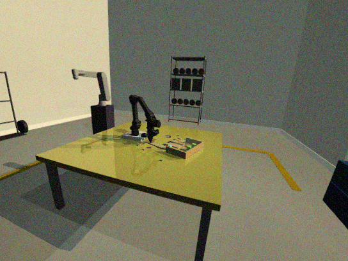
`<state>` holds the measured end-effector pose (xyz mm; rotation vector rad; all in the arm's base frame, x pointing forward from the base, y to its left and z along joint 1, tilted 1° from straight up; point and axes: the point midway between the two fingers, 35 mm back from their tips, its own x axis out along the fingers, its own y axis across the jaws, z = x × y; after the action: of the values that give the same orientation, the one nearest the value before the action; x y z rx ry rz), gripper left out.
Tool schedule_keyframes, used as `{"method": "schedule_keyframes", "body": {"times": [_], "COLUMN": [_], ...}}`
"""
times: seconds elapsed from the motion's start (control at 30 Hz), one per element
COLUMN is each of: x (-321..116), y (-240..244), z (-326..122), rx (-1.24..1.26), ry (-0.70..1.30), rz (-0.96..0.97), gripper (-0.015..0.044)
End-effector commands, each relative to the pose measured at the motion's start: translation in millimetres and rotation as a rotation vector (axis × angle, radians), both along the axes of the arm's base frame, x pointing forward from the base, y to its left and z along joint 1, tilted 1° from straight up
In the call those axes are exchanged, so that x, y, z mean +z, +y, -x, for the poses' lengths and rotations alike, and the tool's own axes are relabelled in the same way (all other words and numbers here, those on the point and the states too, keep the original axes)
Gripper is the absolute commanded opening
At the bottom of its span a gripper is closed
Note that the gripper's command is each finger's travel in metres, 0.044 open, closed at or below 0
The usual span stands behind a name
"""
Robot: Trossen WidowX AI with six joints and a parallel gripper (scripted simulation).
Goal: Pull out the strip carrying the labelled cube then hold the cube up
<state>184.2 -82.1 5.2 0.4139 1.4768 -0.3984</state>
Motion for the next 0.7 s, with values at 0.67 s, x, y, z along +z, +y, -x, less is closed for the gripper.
{"method": "schedule_keyframes", "body": {"times": [0.67], "x": [-6], "y": [20], "z": [38], "rx": [-0.005], "ry": [0.038], "rz": [-0.017], "gripper": [0.0]}}
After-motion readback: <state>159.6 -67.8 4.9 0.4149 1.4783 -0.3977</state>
